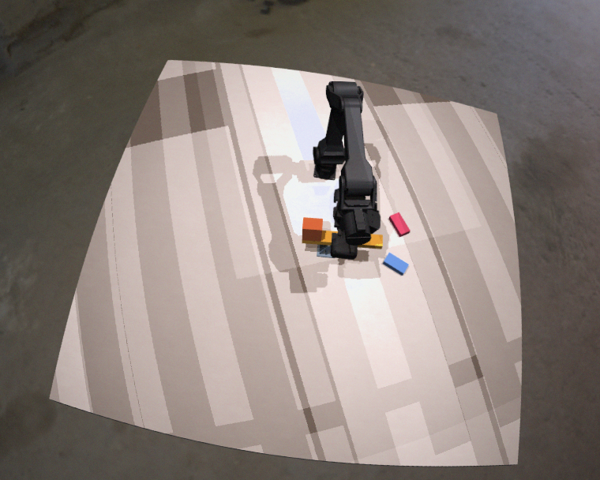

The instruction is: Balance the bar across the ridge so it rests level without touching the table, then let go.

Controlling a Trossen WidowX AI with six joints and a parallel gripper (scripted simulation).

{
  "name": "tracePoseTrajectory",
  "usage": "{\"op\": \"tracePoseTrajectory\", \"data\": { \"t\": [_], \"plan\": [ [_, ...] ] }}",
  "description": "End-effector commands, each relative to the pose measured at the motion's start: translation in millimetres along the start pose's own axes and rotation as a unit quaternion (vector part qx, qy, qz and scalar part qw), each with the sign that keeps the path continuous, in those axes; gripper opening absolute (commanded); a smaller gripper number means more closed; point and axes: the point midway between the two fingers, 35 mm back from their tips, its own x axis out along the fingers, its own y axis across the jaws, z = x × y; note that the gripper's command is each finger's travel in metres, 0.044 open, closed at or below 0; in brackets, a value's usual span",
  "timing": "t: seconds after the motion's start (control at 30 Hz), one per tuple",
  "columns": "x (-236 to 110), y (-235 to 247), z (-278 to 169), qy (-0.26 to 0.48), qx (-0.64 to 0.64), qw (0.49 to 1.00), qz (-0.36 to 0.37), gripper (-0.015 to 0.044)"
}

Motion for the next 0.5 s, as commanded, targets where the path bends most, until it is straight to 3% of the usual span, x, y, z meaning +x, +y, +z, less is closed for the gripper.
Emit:
{"op": "tracePoseTrajectory", "data": {
  "t": [0.0, 0.47],
  "plan": [
    [0.7, -0.1, 0.4, -0.001, -0.002, 1.0, 0.0, 0.0],
    [1.8, -0.1, 0.3, -0.001, -0.002, 1.0, 0.0, 0.0]
  ]
}}
